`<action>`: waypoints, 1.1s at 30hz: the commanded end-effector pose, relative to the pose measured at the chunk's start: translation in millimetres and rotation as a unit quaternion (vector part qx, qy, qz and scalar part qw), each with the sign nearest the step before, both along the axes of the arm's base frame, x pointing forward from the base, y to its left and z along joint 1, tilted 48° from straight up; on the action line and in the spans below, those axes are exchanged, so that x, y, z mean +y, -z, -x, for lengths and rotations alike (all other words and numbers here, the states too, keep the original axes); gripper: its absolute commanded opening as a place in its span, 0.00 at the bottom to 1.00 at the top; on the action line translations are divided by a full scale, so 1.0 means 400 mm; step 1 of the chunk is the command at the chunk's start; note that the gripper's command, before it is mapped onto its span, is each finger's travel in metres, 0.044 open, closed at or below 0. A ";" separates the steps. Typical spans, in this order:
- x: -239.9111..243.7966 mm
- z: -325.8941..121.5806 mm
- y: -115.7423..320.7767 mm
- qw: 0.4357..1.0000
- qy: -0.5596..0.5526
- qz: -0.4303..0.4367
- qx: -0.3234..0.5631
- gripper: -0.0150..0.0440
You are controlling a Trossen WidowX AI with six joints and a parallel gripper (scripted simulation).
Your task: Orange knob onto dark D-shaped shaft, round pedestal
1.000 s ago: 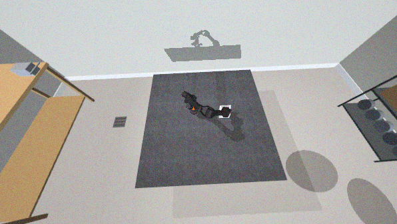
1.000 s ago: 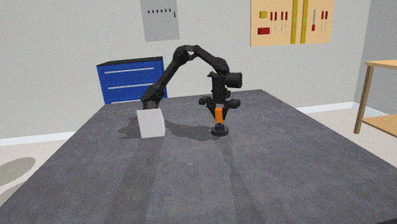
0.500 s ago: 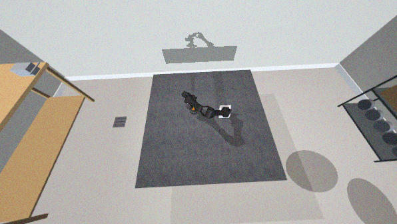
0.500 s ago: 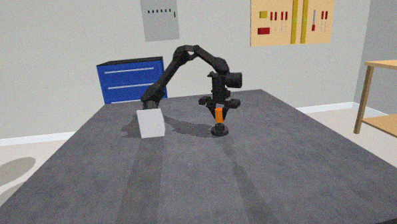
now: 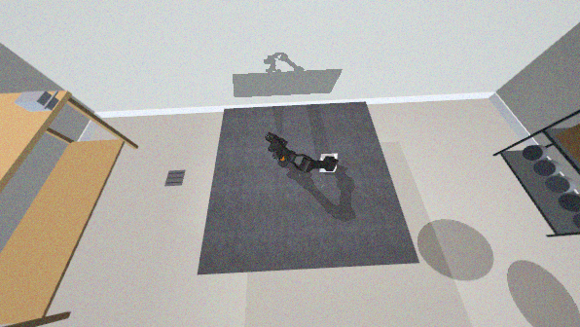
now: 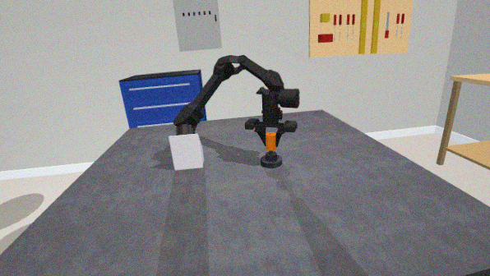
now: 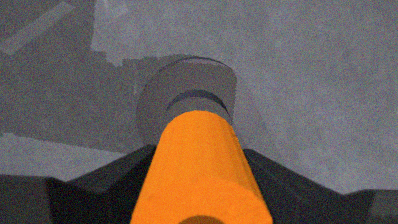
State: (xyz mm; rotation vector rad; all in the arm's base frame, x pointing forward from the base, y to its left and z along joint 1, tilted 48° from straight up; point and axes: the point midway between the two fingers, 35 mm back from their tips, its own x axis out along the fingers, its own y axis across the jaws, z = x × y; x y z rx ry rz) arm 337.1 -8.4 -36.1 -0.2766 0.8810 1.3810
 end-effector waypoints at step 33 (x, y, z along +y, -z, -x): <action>0.012 0.004 0.006 0.999 -0.023 -0.002 -0.028 0.25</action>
